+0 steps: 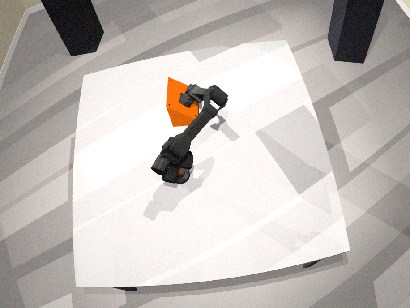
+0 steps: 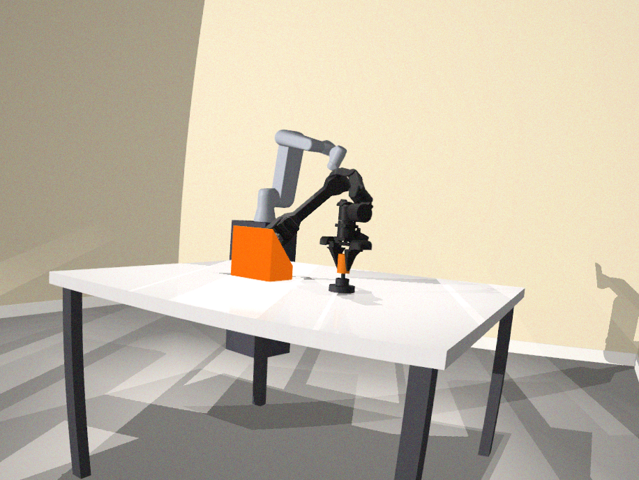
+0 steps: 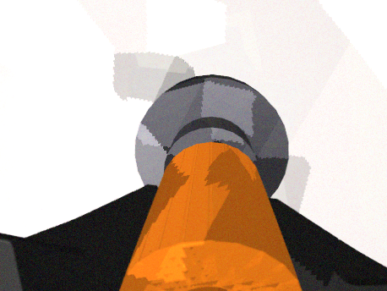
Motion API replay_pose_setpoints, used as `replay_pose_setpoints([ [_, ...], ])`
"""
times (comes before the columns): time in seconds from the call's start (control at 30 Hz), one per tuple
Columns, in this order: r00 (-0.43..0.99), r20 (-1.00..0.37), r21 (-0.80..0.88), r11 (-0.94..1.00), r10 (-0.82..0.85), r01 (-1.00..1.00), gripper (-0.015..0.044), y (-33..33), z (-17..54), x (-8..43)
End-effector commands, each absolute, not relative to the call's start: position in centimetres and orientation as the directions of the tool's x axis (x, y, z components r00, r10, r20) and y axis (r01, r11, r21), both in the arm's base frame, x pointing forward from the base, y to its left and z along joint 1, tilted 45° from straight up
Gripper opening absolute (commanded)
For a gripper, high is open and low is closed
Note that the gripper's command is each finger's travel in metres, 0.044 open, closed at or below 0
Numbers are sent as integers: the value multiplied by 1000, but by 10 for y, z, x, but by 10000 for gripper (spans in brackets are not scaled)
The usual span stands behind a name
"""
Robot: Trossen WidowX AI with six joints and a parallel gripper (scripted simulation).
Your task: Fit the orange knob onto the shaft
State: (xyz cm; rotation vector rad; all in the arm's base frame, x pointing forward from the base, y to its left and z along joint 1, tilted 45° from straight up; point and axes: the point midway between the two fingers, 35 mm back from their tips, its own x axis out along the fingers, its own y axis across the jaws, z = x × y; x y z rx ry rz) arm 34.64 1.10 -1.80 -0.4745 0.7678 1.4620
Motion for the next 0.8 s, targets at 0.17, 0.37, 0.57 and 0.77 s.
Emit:
replay_pose_setpoints([
  [0.17, -55, -710, 156, 80, 702, -985, 0, 9, -15, 347],
  [0.37, -55, -710, 68, -10, 702, -998, 0, 8, -14, 347],
  [0.57, -55, -710, 10, -69, 702, -998, 0, 7, -16, 348],
  [0.77, -55, -710, 10, -69, 702, -998, 0, 10, -18, 347],
])
